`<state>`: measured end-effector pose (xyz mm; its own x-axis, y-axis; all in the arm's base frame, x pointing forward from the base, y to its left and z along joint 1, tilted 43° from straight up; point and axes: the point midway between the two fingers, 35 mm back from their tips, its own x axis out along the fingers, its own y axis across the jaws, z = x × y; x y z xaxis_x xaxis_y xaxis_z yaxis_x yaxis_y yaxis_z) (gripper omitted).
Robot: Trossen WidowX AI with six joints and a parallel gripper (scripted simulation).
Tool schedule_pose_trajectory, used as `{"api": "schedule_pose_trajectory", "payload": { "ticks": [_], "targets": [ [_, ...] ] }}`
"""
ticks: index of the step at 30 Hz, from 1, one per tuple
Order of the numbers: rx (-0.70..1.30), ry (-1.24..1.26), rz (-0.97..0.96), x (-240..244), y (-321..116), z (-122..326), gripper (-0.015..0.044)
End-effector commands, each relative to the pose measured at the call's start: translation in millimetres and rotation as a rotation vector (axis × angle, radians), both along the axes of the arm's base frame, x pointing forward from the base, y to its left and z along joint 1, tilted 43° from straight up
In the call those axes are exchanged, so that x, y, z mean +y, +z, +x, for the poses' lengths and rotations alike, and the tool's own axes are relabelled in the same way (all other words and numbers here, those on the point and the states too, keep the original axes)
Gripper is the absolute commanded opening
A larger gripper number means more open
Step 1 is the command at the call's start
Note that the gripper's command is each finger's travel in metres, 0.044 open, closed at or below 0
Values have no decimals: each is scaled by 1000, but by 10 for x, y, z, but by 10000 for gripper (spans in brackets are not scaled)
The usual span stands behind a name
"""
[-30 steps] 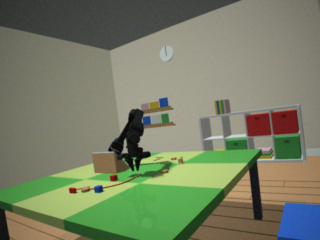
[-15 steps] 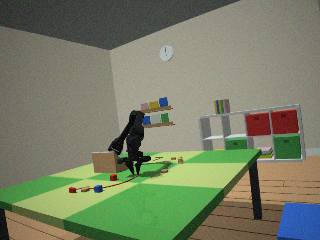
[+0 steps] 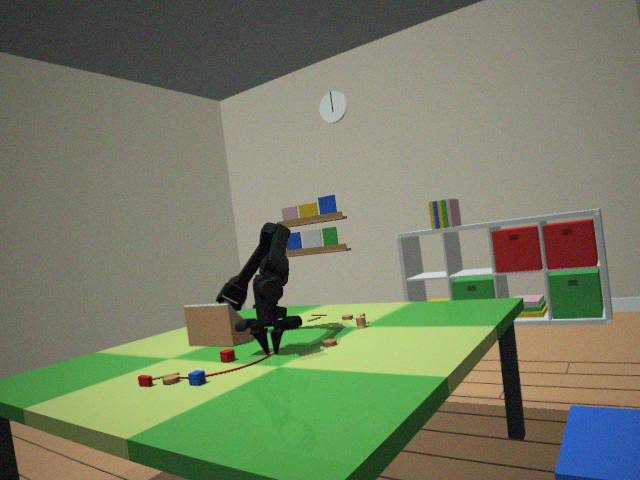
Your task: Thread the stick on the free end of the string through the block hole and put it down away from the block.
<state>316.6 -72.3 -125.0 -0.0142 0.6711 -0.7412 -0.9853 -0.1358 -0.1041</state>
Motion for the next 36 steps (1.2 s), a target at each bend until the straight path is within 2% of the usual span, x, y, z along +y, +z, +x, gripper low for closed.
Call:
{"api": "schedule_pose_trajectory", "payload": {
  "ticks": [1, 5, 36],
  "targets": [
    [0, 0, 0, 0, 0, 0, 94],
    [0, 0, 0, 0, 0, 0, 0],
    [0, 0, -2, -204, 208, 17, 0]
  ]
}}
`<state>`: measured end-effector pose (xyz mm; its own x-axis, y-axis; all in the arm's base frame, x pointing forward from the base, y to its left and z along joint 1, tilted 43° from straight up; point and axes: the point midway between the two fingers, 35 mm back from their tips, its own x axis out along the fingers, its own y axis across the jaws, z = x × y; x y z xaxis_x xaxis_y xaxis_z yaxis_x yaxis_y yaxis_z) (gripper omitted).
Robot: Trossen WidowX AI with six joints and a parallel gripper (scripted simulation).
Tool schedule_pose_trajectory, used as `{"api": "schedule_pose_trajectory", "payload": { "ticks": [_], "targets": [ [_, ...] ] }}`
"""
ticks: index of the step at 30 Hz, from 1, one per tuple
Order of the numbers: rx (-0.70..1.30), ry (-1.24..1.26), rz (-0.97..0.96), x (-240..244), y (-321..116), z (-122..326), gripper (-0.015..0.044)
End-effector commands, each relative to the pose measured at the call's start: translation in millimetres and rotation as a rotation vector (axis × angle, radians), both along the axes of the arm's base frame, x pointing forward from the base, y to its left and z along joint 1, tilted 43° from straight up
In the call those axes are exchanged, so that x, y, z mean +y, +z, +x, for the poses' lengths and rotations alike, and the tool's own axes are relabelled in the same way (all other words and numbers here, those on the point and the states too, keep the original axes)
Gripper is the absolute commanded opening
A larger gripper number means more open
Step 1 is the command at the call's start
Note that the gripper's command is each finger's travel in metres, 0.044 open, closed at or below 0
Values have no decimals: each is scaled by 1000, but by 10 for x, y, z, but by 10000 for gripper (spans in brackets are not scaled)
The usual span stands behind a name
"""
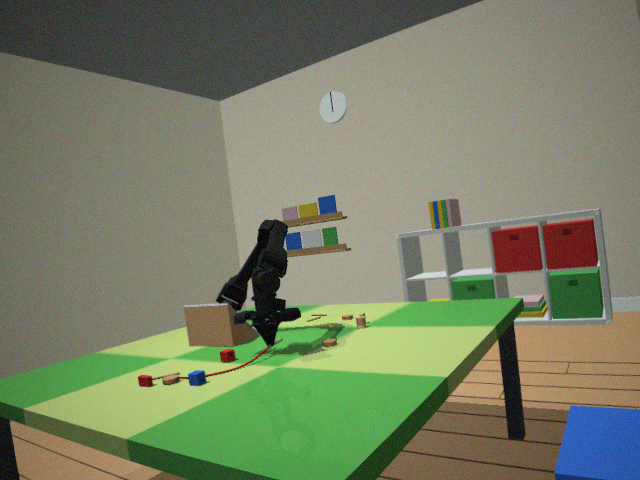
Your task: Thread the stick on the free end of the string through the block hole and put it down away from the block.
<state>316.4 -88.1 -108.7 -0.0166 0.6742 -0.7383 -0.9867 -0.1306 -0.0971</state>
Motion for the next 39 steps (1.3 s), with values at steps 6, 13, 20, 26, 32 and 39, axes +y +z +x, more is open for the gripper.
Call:
{"api": "schedule_pose_trajectory", "payload": {
  "ticks": [6, 13, 20, 26, 32, 39],
  "targets": [
    [-7, 5, -7, -100, 103, 20, 0],
    [-7, 5, -7, -162, 172, 18, 0],
    [-7, 5, -7, -220, 239, 14, 0],
    [0, 0, -1, -217, 239, -3, 0],
    [-2, -1, -2, -224, 245, 1, 0],
    [5, 10, 38, -267, 265, 5, 0]
  ]
}}
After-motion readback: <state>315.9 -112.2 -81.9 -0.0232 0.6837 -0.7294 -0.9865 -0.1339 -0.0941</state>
